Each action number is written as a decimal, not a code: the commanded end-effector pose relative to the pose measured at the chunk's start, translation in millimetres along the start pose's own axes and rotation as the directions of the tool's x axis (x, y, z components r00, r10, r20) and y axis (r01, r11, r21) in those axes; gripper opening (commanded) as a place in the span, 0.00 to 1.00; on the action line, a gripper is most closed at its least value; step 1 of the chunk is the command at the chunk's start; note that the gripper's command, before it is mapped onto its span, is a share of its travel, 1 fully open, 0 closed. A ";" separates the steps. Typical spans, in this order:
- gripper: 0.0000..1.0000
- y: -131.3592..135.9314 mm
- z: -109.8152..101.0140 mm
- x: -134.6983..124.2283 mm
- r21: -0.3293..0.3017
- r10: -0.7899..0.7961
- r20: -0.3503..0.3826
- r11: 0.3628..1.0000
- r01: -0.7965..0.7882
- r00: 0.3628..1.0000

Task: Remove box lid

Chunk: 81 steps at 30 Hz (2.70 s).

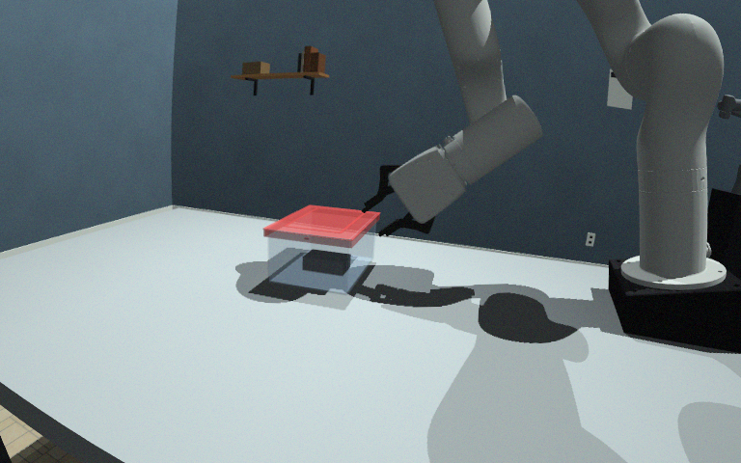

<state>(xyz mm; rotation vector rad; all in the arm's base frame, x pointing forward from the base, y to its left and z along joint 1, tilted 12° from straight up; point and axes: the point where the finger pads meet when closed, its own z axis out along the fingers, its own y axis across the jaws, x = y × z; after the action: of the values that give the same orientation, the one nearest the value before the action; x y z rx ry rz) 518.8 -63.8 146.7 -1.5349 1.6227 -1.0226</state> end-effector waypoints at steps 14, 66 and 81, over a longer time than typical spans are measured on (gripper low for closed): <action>0.48 -0.7 23.8 0.0 0.001 0.000 0.000 1.000 0.000 1.000; 0.32 -1.4 27.1 0.1 0.001 0.000 0.000 1.000 0.000 1.000; 0.32 -1.4 27.1 0.1 0.001 0.000 0.000 1.000 0.000 1.000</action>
<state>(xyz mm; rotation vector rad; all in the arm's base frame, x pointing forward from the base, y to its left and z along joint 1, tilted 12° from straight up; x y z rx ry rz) 542.9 -66.4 134.7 -1.5349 1.6227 -1.0226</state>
